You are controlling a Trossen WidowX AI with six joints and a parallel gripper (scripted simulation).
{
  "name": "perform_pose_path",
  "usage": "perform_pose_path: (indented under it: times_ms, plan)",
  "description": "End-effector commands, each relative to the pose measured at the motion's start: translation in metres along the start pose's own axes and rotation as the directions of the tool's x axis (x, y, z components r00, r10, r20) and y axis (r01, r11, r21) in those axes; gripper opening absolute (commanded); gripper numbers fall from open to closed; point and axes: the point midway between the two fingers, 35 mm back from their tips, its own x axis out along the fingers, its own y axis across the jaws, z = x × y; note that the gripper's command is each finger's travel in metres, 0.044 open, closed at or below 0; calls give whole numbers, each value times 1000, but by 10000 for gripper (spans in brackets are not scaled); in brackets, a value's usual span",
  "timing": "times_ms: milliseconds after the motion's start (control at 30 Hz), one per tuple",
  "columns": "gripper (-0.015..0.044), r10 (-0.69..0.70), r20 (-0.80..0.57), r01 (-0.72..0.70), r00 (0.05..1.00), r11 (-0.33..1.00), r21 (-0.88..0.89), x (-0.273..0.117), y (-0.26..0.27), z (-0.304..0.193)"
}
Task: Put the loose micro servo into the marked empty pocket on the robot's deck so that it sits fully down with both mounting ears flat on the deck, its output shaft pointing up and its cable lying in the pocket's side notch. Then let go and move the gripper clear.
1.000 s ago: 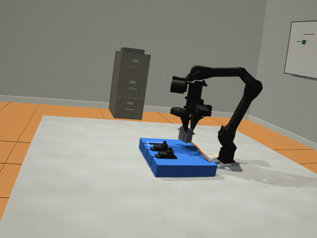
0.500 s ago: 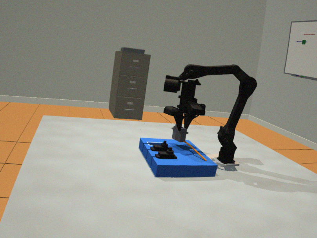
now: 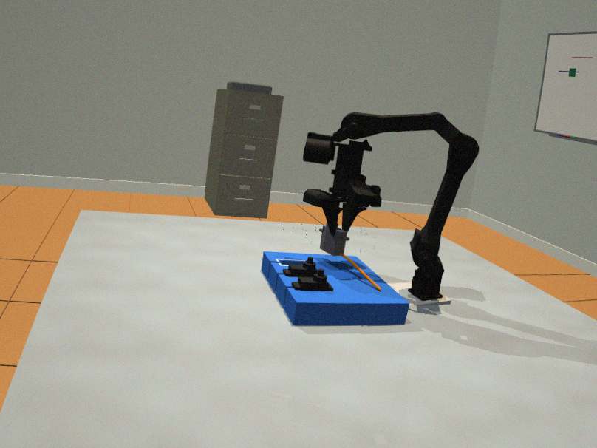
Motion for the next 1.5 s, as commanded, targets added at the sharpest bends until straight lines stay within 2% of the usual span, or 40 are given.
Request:
perform_pose_path:
  times_ms: [0,300,633,1067,1467]
  plan:
    - [0,-10,-6,11,1000,997,81,-2,-2,-3]
    - [0,-10,-6,12,1000,924,383,-2,-2,-3]
    - [0,-10,-6,12,1000,739,673,-2,-2,-3]
    - [0,-11,-6,9,1000,373,928,-2,-2,-3]
    - [0,-11,-6,6,1000,-32,999,-3,-2,-3]
